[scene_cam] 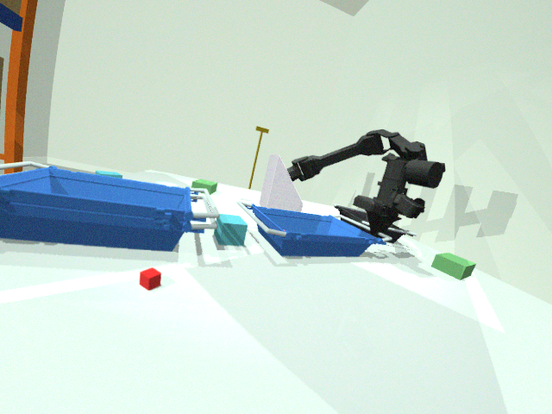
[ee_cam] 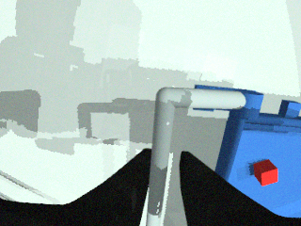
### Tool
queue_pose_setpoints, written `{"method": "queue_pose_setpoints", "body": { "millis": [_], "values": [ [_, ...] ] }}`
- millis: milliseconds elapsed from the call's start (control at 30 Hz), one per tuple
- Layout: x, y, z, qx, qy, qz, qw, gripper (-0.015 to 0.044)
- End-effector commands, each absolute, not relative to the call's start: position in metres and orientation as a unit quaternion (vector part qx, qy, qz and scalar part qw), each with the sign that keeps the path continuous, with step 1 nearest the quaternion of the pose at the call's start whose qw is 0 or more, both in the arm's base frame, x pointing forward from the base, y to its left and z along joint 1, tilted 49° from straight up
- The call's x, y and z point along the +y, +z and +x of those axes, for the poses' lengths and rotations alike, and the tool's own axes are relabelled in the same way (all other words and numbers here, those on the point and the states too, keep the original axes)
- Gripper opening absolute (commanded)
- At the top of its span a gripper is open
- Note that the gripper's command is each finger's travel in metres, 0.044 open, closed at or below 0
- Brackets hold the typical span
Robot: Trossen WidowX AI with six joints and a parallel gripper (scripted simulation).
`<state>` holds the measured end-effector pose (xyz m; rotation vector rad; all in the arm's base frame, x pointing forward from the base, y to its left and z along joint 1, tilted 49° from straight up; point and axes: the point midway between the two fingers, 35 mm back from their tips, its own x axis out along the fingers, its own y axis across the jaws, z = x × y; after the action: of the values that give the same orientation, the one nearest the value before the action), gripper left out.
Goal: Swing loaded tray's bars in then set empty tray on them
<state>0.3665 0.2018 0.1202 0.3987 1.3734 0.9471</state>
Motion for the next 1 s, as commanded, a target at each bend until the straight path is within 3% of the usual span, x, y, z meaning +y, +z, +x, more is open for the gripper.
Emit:
{"method": "queue_pose_setpoints", "body": {
  "millis": [0,733,967],
  "values": [
    [0.185,0.122,0.373,0.604,0.413,0.175,0.658,0.0082],
    [0.159,0.071,0.391,0.604,0.413,0.174,0.659,0.0082],
    [0.143,0.087,0.393,0.605,0.412,0.174,0.659,0.0082]
  ]
}}
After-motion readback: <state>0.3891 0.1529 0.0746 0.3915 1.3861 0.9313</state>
